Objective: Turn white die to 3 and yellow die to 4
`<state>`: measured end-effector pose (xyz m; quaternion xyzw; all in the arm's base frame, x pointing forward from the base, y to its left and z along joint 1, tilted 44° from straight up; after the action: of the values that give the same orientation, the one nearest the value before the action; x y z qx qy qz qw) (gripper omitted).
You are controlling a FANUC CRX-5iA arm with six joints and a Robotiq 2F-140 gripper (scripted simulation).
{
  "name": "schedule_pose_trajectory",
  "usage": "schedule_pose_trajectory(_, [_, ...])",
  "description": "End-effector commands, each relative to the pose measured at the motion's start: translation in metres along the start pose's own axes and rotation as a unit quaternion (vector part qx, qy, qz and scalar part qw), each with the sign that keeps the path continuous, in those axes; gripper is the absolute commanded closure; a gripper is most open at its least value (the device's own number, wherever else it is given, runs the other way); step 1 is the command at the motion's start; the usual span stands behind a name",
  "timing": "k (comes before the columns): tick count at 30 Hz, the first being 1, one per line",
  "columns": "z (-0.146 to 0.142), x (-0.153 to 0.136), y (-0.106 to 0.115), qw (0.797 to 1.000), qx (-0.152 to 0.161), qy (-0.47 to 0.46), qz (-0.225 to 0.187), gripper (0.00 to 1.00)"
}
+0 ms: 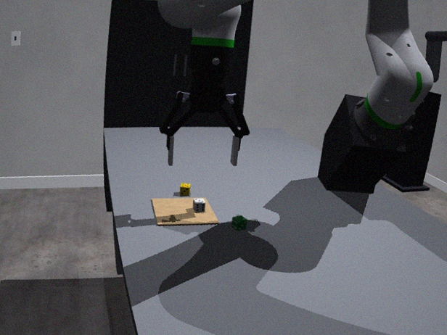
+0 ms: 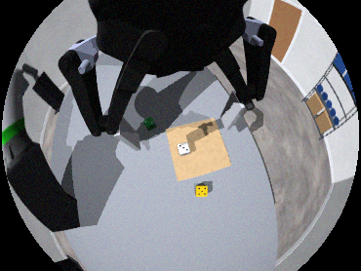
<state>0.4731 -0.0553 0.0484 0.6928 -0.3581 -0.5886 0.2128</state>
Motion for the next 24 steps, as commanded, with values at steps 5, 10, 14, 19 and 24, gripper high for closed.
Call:
schedule_pose_trajectory(5, [0.000,0.001,0.000,1.000,0.000,0.005,0.000,0.00])
schedule_pose_trajectory(10, [-0.001,0.004,0.000,0.999,0.000,0.051,0.000,0.00])
schedule_pose_trajectory(14, [-0.002,0.010,-0.001,0.991,0.000,0.135,0.000,0.00])
schedule_pose_trajectory(19, [-0.003,0.014,-0.001,0.981,0.000,0.193,0.001,0.00])
schedule_pose_trajectory(24, [-0.004,0.021,-0.002,0.958,0.000,0.287,0.001,0.00])
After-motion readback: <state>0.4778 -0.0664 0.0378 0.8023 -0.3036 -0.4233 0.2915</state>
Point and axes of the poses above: the point where the finger pads meet when closed, its own y axis back along the fingers, its own z axis across the jaws, x = y × z, the point moved 7 cm from there along y, back along the fingers, and after that the axes turned 4 degrees about y, right-handed, at the moved point
